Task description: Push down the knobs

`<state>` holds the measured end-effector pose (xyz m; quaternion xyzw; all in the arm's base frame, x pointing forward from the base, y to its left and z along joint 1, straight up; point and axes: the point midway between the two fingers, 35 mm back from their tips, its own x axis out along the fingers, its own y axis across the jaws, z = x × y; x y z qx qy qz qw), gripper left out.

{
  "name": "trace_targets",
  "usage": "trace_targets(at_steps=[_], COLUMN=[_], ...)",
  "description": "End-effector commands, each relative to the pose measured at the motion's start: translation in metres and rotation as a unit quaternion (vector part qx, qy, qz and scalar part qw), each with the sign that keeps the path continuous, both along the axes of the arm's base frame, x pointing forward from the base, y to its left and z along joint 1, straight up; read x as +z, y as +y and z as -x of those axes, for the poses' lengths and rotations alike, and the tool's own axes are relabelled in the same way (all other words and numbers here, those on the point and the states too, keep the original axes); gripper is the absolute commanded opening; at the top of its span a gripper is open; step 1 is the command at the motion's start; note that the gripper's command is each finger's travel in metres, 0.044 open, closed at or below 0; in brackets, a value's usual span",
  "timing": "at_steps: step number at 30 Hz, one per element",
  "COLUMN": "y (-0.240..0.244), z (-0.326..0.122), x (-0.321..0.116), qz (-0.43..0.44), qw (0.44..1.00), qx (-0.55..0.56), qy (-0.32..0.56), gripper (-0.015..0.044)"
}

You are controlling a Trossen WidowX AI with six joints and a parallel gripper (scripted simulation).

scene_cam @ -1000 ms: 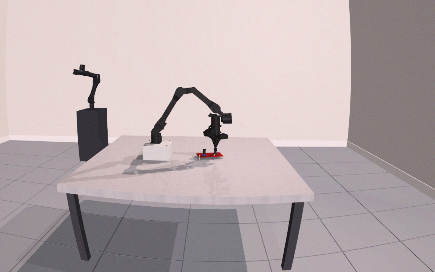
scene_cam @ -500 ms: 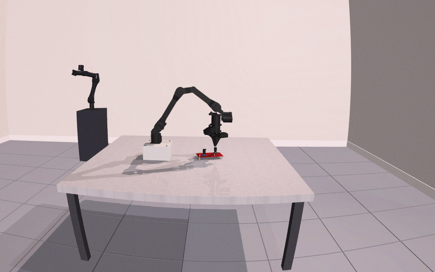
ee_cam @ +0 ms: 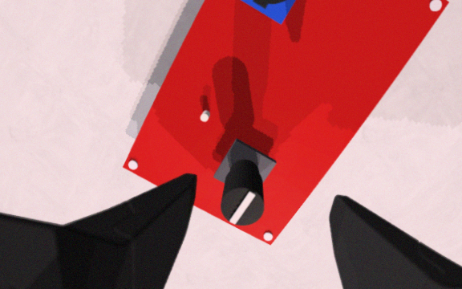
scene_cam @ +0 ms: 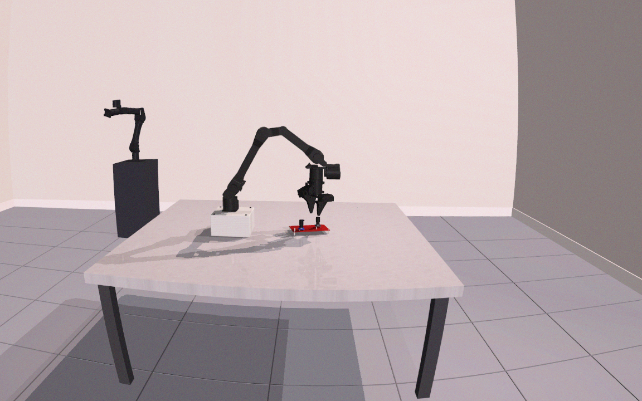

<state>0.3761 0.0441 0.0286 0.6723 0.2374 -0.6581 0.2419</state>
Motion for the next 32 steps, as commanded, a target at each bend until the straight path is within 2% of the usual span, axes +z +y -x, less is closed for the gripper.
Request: trace_targets(at_steps=[1, 4, 12, 32], y=[-0.008, -0.015, -0.028, -0.028], z=[0.038, 0.073, 0.163, 0.165], x=[0.016, 0.023, 0.02, 0.019], qz=[0.0, 0.0, 0.0, 0.0], qw=[1.0, 1.0, 1.0, 1.0], qx=[0.001, 0.0, -0.001, -0.001], qy=[-0.001, -0.001, 0.001, 0.001], gripper=[0.0368, 0.044, 0.044, 0.044])
